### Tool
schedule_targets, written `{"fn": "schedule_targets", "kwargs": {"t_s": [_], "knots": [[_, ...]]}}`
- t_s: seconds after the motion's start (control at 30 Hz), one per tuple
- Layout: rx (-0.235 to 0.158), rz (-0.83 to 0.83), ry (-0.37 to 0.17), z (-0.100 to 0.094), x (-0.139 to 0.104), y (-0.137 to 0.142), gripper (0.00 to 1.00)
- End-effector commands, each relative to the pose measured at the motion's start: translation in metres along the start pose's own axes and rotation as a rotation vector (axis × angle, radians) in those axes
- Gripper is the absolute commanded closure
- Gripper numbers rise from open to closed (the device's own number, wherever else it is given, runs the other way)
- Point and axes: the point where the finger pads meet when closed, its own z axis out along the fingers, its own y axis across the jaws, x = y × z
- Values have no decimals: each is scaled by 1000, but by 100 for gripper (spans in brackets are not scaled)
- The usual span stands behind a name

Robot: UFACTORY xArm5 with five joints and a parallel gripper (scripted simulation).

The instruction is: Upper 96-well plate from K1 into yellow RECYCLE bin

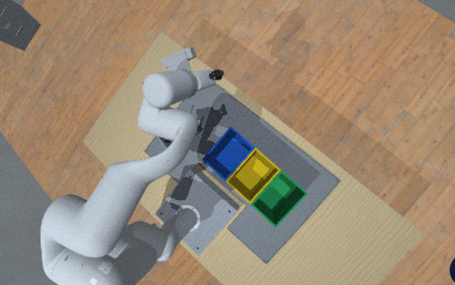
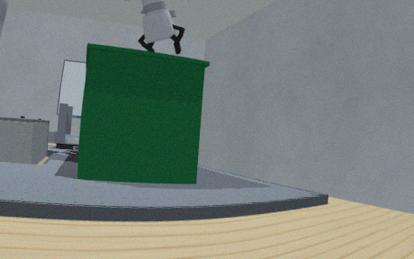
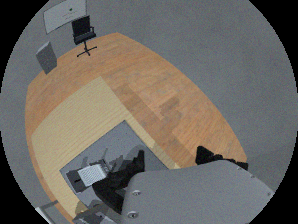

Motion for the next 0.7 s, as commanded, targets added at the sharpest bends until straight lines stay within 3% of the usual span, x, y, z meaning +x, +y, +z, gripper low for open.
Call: {"fn": "schedule_targets", "kwargs": {"t_s": [0.0, 0.27, 0.37, 0.5, 0.6, 0.67], "knots": [[11, 78, -45, -9, -20, 5, 0], [27, 180, -108, -17, -44, 8, 0], [25, 179, -110, -20, -52, 8, 0], [39, 281, -173, -27, -72, 10, 0], [37, 281, -174, -31, -81, 9, 0], [44, 337, -209, -35, -91, 10, 0]]}}
